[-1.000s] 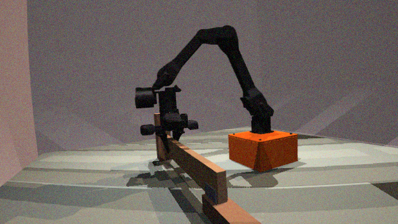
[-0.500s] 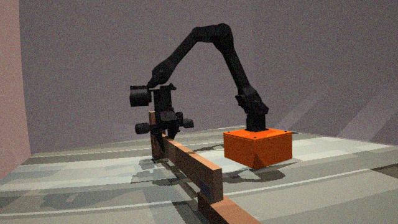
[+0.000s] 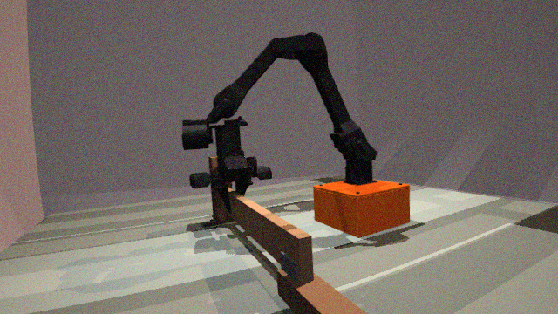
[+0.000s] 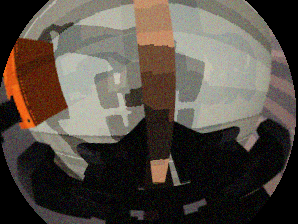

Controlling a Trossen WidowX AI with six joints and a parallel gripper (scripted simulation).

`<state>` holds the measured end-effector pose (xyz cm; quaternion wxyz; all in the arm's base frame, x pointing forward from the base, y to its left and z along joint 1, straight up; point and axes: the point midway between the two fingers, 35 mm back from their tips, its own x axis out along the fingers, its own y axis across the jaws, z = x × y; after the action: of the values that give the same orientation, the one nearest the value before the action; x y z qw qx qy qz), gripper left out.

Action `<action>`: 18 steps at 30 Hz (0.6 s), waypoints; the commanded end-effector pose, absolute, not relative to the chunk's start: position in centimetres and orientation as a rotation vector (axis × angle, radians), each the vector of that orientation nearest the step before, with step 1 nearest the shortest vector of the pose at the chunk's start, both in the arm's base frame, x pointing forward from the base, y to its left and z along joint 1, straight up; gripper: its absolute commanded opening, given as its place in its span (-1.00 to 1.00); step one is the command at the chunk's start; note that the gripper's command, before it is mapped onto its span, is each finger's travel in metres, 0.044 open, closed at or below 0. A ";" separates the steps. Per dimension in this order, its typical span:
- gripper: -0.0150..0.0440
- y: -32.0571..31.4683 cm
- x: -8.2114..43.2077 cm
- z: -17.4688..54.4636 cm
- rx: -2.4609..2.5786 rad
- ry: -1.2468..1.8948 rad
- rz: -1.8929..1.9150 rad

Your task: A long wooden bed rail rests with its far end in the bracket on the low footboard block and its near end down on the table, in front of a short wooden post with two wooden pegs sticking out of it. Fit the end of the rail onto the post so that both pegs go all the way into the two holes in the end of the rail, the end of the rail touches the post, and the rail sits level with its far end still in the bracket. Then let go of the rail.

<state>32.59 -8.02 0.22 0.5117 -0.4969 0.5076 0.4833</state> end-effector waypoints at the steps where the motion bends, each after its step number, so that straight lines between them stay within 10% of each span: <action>1: -0.49 -8.1 32.7 0.5 -1.199 1.216 1.158; 18: -0.49 -8.5 32.7 0.8 -1.199 1.217 1.158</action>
<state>32.54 -8.14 0.34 0.5123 -0.4947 0.5074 0.4851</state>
